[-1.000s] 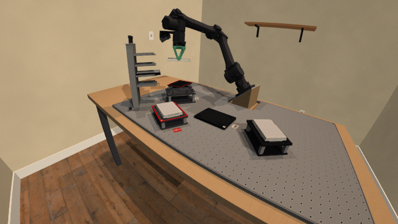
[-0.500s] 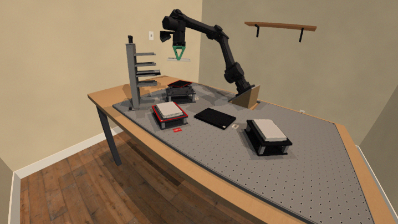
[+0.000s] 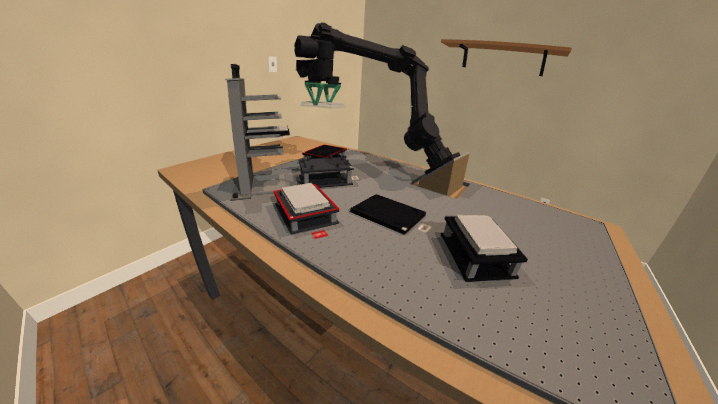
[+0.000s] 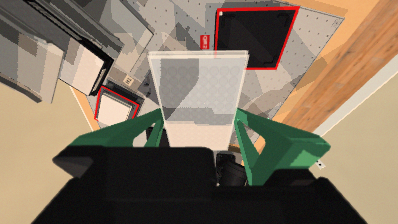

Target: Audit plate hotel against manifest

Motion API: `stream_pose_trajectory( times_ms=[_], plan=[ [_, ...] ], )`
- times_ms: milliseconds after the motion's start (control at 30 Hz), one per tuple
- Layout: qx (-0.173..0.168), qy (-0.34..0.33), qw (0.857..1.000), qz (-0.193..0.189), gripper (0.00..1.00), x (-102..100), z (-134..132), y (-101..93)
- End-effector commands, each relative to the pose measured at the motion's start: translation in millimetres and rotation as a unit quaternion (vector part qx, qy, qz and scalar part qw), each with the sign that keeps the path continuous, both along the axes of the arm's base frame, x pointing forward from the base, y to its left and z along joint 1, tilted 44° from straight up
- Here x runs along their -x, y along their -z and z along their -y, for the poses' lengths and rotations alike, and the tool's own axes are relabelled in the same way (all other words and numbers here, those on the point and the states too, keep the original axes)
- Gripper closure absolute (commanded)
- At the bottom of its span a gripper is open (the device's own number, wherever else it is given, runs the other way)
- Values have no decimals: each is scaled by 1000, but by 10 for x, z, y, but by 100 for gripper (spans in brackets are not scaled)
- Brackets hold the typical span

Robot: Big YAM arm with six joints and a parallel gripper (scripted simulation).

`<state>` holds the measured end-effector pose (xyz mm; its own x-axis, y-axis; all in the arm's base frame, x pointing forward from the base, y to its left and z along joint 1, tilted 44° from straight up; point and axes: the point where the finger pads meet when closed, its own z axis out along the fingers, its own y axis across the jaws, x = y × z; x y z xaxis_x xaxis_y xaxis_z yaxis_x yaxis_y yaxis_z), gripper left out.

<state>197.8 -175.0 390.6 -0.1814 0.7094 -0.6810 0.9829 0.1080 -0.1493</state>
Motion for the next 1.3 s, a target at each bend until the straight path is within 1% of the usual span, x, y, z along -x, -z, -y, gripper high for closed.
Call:
stream_pose_trajectory(
  times_ms=[0, 33, 100, 167, 233, 300, 367, 433, 467, 500, 567, 600, 633, 667, 733, 800, 867, 933, 1000, 1067, 1133, 1167, 1200, 1267],
  plan=[
    [5, 29, 999, 37, 14, -6, 43, -182],
    [9, 38, 998, 56, 14, 86, 41, -254],
    [8, 54, 996, 65, 14, 151, 66, -247],
    [11, 71, 994, 84, 14, 209, 94, -328],
    [12, 87, 991, 97, 14, 273, 119, -362],
    [10, 104, 989, 103, 14, 341, 142, -338],
    [13, 120, 985, 123, 14, 402, 166, -428],
    [14, 137, 981, 135, 14, 467, 188, -458],
    [12, 145, 980, 133, 14, 502, 197, -409],
    [11, 154, 979, 137, 14, 536, 207, -404],
    [11, 154, 979, 137, 14, 536, 207, -404],
    [12, 162, 976, 145, 14, 540, 232, -460],
    [17, 169, 972, 164, 14, 569, 244, -529],
    [19, 177, 968, 177, 14, 591, 260, -558],
    [19, 193, 963, 187, 14, 642, 288, -542],
    [23, 208, 955, 209, 14, 694, 315, -637],
    [25, 224, 948, 224, 14, 746, 342, -676],
    [24, 240, 942, 233, 14, 796, 370, -652],
    [29, 254, 933, 255, 14, 849, 395, -755],
    [31, 269, 924, 271, 14, 901, 421, -795],
    [31, 269, 924, 271, 14, 901, 421, -795],
    [22, 280, 925, 254, 14, 911, 447, -587],
    [22, 288, 921, 260, 14, 926, 469, -597],
    [33, 299, 907, 296, 14, 978, 496, -855]
  ],
)
